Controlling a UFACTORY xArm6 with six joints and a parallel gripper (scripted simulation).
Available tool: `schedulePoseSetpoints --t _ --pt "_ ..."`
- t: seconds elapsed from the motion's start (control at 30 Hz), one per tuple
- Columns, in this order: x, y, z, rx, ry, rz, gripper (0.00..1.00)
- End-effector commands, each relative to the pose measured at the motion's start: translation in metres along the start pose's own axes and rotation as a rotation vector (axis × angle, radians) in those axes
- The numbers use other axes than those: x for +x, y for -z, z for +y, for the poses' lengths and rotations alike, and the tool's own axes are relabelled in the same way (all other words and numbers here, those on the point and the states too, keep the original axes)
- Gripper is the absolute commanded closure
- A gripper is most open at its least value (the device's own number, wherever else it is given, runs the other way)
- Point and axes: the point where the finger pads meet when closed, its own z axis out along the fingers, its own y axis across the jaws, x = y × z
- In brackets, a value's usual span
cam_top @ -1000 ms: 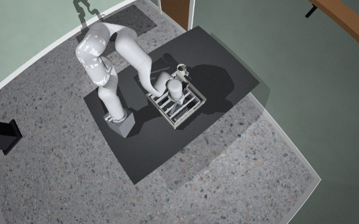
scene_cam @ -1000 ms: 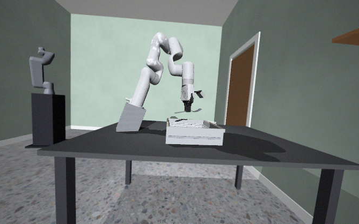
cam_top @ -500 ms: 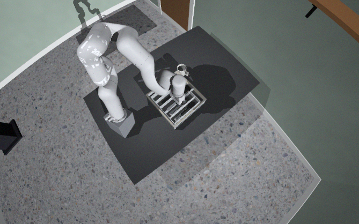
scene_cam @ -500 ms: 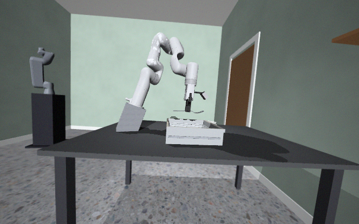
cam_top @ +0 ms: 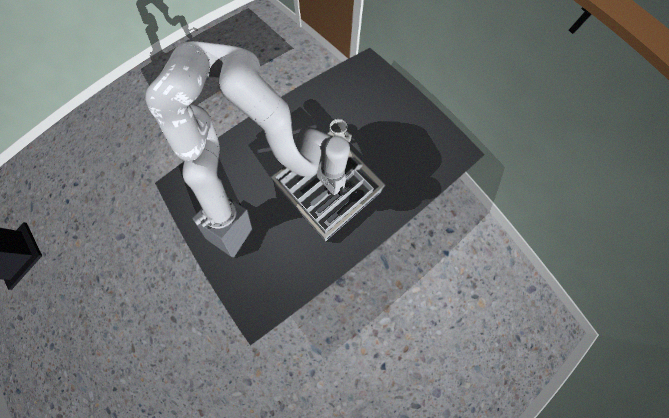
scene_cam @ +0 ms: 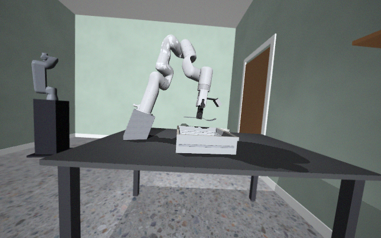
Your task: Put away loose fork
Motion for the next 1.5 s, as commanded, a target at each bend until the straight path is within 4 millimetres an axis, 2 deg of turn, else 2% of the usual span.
schedulePoseSetpoints --t 0.0,0.43,0.87,1.37,1.47 --pt "0.001 0.001 0.001 -0.002 0.000 0.003 0.95" --pt "0.002 -0.002 0.001 -0.002 0.000 0.003 0.95" --pt "0.003 -0.020 0.001 -0.002 0.000 0.003 0.95" --pt "0.008 -0.068 0.001 -0.002 0.000 0.003 0.95" --pt "0.008 -0.071 0.001 -0.002 0.000 0.003 0.95"
